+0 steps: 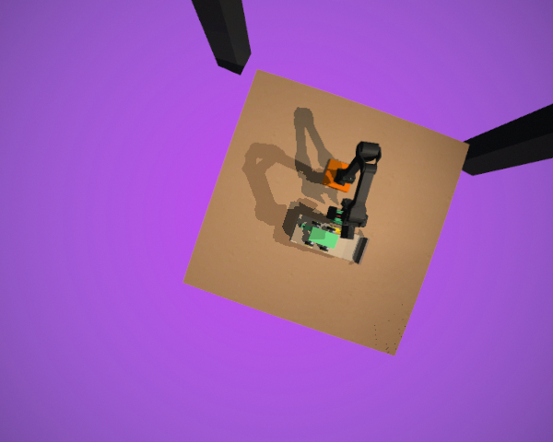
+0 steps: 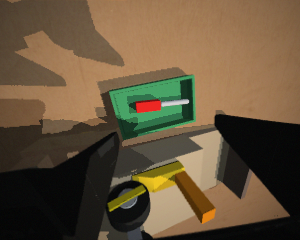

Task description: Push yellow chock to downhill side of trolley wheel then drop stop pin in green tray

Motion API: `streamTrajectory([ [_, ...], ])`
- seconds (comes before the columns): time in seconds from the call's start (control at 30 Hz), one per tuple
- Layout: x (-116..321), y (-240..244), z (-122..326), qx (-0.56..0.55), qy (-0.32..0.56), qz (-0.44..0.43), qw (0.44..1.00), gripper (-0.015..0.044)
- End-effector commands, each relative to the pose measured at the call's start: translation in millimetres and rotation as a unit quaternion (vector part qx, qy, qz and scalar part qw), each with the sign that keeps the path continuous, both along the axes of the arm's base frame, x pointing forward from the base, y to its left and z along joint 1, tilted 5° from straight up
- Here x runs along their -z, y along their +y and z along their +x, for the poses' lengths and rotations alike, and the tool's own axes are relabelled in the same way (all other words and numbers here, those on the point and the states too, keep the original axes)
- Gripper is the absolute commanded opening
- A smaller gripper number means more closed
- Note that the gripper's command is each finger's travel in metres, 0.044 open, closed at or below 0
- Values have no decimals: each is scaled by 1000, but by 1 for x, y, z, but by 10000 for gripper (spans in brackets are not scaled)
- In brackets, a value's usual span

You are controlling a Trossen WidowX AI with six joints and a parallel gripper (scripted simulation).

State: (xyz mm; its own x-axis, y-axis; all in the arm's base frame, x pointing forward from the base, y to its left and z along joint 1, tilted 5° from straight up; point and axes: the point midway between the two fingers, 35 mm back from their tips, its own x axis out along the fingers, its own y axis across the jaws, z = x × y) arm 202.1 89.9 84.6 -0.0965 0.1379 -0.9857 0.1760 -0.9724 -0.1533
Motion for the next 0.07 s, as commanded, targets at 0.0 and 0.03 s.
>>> streamTrajectory([
  [0.0,-14,0,1,0,-3,1,1000,440],
  [0.03,-17,0,1,0,-3,1,1000,440],
])
